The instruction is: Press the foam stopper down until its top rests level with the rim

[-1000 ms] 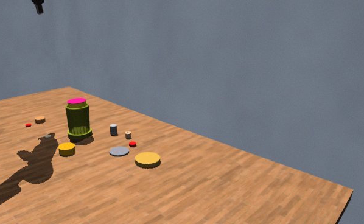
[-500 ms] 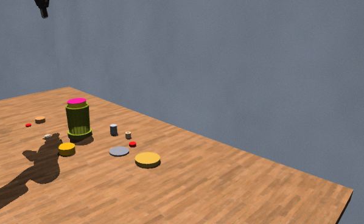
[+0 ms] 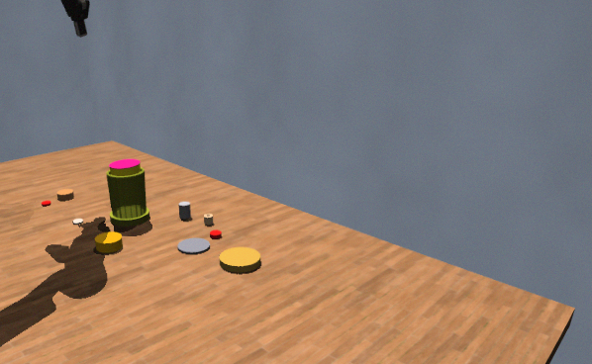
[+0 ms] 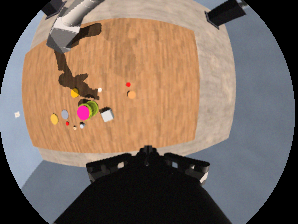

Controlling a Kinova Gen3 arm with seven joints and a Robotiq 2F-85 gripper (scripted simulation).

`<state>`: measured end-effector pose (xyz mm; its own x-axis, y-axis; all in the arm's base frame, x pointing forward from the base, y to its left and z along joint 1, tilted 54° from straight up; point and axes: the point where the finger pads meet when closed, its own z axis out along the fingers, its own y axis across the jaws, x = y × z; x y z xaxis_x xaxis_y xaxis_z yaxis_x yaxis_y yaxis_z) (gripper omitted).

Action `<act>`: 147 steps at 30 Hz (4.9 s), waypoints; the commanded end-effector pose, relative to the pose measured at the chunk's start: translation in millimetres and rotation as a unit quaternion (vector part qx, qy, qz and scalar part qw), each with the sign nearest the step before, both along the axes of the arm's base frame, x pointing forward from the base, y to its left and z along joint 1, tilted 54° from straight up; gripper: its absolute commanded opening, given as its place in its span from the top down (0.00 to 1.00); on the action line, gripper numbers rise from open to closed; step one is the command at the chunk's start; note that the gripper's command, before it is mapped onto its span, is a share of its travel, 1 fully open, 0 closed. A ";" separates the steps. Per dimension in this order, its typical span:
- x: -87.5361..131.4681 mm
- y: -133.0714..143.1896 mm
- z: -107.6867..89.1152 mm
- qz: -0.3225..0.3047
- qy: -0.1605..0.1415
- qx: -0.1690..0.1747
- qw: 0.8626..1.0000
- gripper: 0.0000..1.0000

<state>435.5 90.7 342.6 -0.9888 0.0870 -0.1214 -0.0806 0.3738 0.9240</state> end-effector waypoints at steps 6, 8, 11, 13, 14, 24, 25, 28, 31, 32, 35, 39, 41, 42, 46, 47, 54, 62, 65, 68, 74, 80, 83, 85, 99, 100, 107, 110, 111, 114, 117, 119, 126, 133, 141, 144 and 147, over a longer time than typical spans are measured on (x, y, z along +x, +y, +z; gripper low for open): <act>1.7 3.2 -7.3 0.004 0.004 0.002 1.000 1.00; 6.7 5.4 -26.0 0.006 0.008 -0.005 1.000 1.00; 6.7 5.4 -26.0 0.006 0.008 -0.005 1.000 1.00; 6.7 5.4 -26.0 0.006 0.008 -0.005 1.000 1.00; 6.7 5.4 -26.0 0.006 0.008 -0.005 1.000 1.00; 10.6 7.9 -44.5 0.009 0.011 -0.011 1.000 1.00; 10.6 7.9 -44.5 0.009 0.011 -0.011 1.000 1.00; 13.7 10.4 -62.9 0.013 0.014 -0.018 1.000 1.00; 13.7 10.4 -62.9 0.013 0.014 -0.018 1.000 1.00; 13.7 10.4 -62.9 0.013 0.014 -0.018 1.000 1.00; 15.9 13.1 -81.0 0.017 0.017 -0.024 0.999 1.00; 15.9 13.1 -81.0 0.017 0.017 -0.024 0.999 1.00; 15.9 13.1 -81.0 0.017 0.017 -0.024 0.999 1.00; 15.9 13.1 -81.0 0.017 0.017 -0.024 0.999 1.00; 17.4 15.7 -98.8 0.021 0.020 -0.031 0.999 1.00; 17.4 15.7 -98.8 0.021 0.020 -0.031 0.999 1.00; 18.1 18.4 -116.0 0.026 0.022 -0.038 0.999 1.00; 18.1 21.0 -132.8 0.031 0.025 -0.045 0.998 1.00; 18.1 21.0 -132.8 0.031 0.025 -0.045 0.998 1.00; 17.5 23.5 -148.9 0.036 0.027 -0.051 0.998 1.00; 17.5 23.5 -148.9 0.036 0.027 -0.051 0.998 1.00; 16.3 26.0 -164.5 0.042 0.029 -0.058 0.997 1.00; 16.3 26.0 -164.5 0.042 0.029 -0.058 0.997 1.00; 14.8 28.3 -179.3 0.047 0.031 -0.064 0.996 1.00; 12.8 30.4 -193.4 0.053 0.033 -0.070 0.996 1.00; 12.8 30.4 -193.4 0.053 0.033 -0.070 0.996 1.00; 5.5 36.0 -230.9 0.069 0.038 -0.087 0.993 1.00; -2.8 40.0 -261.1 0.084 0.042 -0.101 0.990 1.00; -5.4 41.1 -269.5 0.088 0.042 -0.105 0.990 1.00; -12.6 43.5 -290.1 0.100 0.045 -0.114 0.987 1.00; -14.6 44.1 -295.4 0.103 0.045 -0.117 0.987 1.00; -18.1 45.0 -304.0 0.108 0.046 -0.121 0.986 1.00; -23.3 46.2 -316.4 0.116 0.047 -0.127 0.984 1.00; -23.5 46.2 -316.8 0.116 0.047 -0.127 0.984 1.00; -23.5 46.2 -316.8 0.116 0.047 -0.127 0.984 1.00; -23.5 46.2 -316.8 0.116 0.047 -0.127 0.984 1.00; -23.5 46.2 -316.8 0.116 0.047 -0.127 0.984 1.00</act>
<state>411.5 137.6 25.6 -0.9861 -0.1651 -0.0162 -0.1095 0.5747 0.8110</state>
